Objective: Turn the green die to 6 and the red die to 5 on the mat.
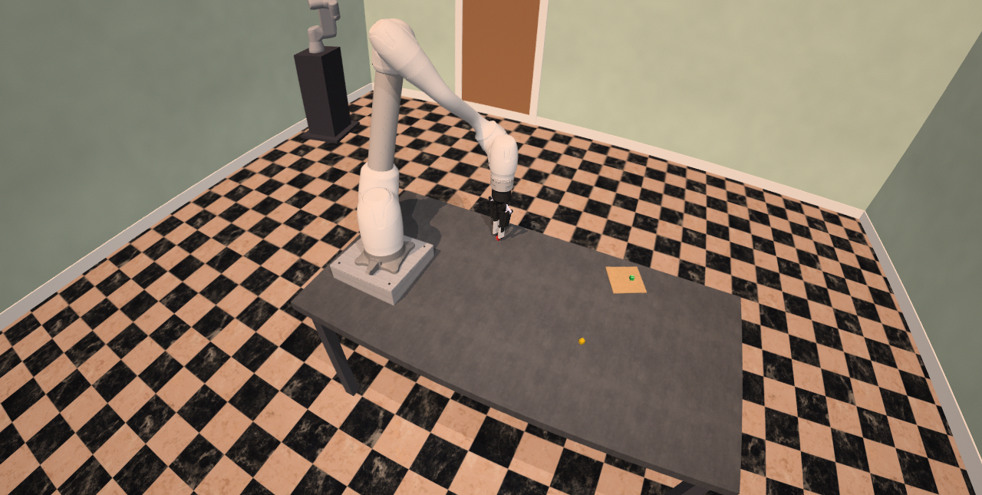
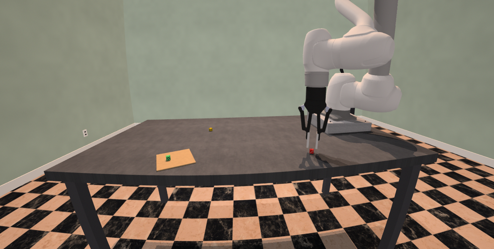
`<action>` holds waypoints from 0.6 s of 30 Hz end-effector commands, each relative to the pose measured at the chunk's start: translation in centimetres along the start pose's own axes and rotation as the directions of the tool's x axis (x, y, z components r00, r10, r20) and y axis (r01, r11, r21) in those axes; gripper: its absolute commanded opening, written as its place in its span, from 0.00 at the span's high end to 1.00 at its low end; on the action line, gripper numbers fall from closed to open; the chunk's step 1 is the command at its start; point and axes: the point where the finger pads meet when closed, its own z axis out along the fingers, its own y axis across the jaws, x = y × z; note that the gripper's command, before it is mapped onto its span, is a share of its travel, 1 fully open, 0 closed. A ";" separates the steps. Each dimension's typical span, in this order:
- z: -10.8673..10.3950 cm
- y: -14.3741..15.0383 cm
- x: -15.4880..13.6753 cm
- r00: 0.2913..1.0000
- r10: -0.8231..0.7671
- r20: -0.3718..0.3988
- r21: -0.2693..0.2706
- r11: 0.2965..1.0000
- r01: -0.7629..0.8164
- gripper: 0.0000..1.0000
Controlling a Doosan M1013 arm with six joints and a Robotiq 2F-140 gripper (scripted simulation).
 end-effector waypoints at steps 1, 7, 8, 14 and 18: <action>0.1 -0.2 0.0 1.000 0.003 -0.003 0.003 1.000 -0.003 0.73; 0.1 -0.2 0.0 1.000 0.003 -0.003 0.003 1.000 -0.003 0.73; 0.1 -0.2 0.0 1.000 0.003 -0.003 0.003 1.000 -0.003 0.73; 0.3 -0.2 0.0 1.000 0.003 -0.003 0.003 1.000 -0.003 0.73; 0.6 -0.2 0.0 1.000 0.003 -0.003 0.003 1.000 -0.003 0.73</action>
